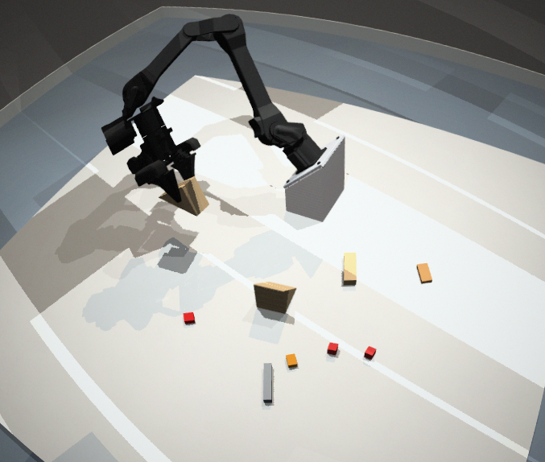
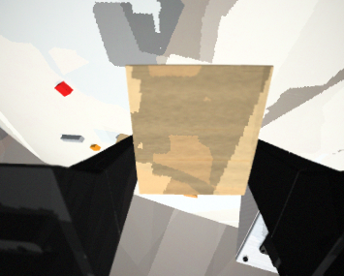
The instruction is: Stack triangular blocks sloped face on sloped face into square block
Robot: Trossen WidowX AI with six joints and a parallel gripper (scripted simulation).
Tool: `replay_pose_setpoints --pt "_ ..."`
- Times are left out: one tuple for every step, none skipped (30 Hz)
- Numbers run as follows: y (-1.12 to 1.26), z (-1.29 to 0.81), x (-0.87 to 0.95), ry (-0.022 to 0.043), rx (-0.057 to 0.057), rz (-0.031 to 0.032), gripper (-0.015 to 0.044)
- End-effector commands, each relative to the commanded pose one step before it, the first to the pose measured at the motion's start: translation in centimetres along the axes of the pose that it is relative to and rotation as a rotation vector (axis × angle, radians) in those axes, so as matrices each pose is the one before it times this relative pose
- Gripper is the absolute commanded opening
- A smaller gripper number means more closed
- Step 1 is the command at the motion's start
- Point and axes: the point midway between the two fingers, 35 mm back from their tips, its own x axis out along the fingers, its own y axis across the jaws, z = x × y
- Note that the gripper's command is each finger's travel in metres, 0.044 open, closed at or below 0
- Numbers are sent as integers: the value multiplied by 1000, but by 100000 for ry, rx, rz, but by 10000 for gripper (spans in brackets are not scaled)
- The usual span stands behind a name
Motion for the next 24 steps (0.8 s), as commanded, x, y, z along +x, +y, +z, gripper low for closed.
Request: replay_pose_setpoints --pt "-92 -280 432 -1594 -14250 -5499 0" --pt "2 -30 34 -577 -3152 -1076 0" --pt "5 -28 31 -567 -3155 -1083 0" --pt "7 -26 28 -557 -3158 -1090 0" --pt "8 -25 25 -547 -3159 -1096 0" --pt "10 -23 22 -537 -3163 -1103 0" --pt "12 -20 19 -527 -3165 -1110 0" --pt "13 -18 16 -517 -3167 -1117 0" --pt "15 -16 13 -507 -3169 -1124 0" --pt "16 -14 10 -497 -3170 -1131 0" --pt "17 -11 7 -487 -3172 -1138 0" --pt "18 -9 4 -477 -3173 -1145 0" --pt "19 -6 1 -467 -3174 -1152 0" --pt "20 -3 -2 -456 -3174 -1160 0" --pt "20 -1 -5 -446 -3173 -1167 0" --pt "20 2 -9 -435 -3175 -1175 0" --pt "21 5 -12 -425 -3175 -1182 0" --pt "21 7 -15 -414 -3175 -1190 0" --pt "21 10 -18 -403 -3174 -1198 0" --pt "20 13 -21 -392 -3174 -1206 0" --pt "20 16 -24 -381 -3173 -1214 0" --pt "19 18 -27 -370 -3172 -1222 0" --pt "19 21 -30 -358 -3170 -1230 0" --pt "18 24 -33 -346 -3169 -1238 0"
